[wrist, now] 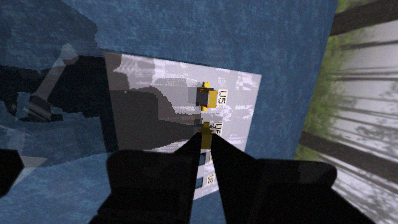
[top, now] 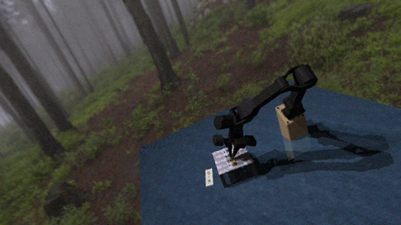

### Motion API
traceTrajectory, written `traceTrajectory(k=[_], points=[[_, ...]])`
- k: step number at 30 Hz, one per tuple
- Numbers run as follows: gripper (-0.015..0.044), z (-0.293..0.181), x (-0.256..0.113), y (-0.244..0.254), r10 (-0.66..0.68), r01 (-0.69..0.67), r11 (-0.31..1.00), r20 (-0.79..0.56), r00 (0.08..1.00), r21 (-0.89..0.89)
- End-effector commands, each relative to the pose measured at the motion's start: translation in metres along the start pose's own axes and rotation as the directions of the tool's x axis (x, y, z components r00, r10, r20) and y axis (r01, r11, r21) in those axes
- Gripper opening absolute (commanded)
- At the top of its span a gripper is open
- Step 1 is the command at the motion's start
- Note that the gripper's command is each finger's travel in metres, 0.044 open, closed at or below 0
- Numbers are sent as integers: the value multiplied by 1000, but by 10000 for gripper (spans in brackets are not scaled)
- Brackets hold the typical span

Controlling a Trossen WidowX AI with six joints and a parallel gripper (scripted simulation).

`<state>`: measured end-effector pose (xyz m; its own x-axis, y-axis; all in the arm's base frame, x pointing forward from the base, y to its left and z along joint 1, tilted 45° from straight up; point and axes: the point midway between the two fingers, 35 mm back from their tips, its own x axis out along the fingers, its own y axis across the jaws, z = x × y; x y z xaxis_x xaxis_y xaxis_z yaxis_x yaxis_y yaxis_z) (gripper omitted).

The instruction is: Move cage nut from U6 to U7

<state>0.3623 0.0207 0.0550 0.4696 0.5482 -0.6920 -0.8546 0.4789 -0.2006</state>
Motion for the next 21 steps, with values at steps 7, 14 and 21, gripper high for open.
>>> traceTrajectory(k=[7, 14, 21], points=[[27, 0, -1, -1, 3, -3, 1000, 2, 1000, -5], [27, 1, -1, -1, 7, -7, 1000, 2, 1000, -5], [27, 1, -1, -1, 13, -13, 1000, 2, 1000, -5]])
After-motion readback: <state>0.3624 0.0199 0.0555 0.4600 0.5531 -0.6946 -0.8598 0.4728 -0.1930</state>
